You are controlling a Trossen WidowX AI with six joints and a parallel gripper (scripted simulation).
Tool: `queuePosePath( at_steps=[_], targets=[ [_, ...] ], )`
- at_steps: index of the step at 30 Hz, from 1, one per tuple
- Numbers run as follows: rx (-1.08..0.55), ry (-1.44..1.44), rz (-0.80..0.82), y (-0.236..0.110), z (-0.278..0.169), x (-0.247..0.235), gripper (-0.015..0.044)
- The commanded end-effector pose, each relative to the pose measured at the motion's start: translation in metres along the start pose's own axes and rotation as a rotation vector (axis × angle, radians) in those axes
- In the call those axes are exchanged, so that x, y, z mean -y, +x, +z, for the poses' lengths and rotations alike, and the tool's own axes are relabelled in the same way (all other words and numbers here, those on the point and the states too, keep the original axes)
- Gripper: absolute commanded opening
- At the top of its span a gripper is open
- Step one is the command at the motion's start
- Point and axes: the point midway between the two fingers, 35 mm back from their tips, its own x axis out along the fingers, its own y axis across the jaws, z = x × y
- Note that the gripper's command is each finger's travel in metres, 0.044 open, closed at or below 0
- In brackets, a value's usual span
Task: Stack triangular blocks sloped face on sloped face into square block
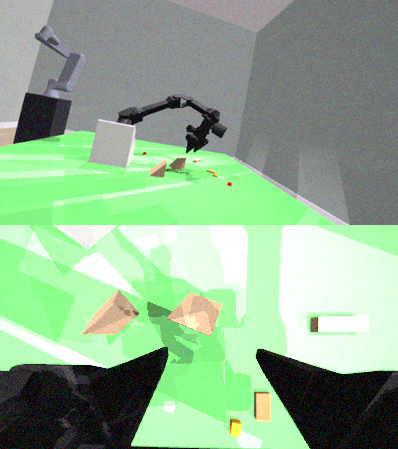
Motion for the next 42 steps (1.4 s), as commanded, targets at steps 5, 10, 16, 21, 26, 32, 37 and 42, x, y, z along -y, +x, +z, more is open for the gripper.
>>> queuePosePath(
  at_steps=[5,10,16,21,26,32,37,42],
  targets=[
    [0.021,-0.029,-0.043,-0.005,0.001,0.0,0.044],
    [0.023,-0.011,-0.051,0.001,0.001,-0.001,0.044],
    [0.027,0.021,-0.065,0.011,0.0,-0.002,0.044],
    [0.031,0.047,-0.077,0.019,-0.001,-0.004,0.044],
    [0.036,0.074,-0.089,0.027,0.0,-0.005,0.044],
    [0.042,0.106,-0.103,0.037,0.0,-0.007,0.044],
    [0.049,0.133,-0.115,0.045,0.001,-0.009,0.044],
    [0.055,0.16,-0.126,0.053,0.002,-0.01,0.044]
  ],
)
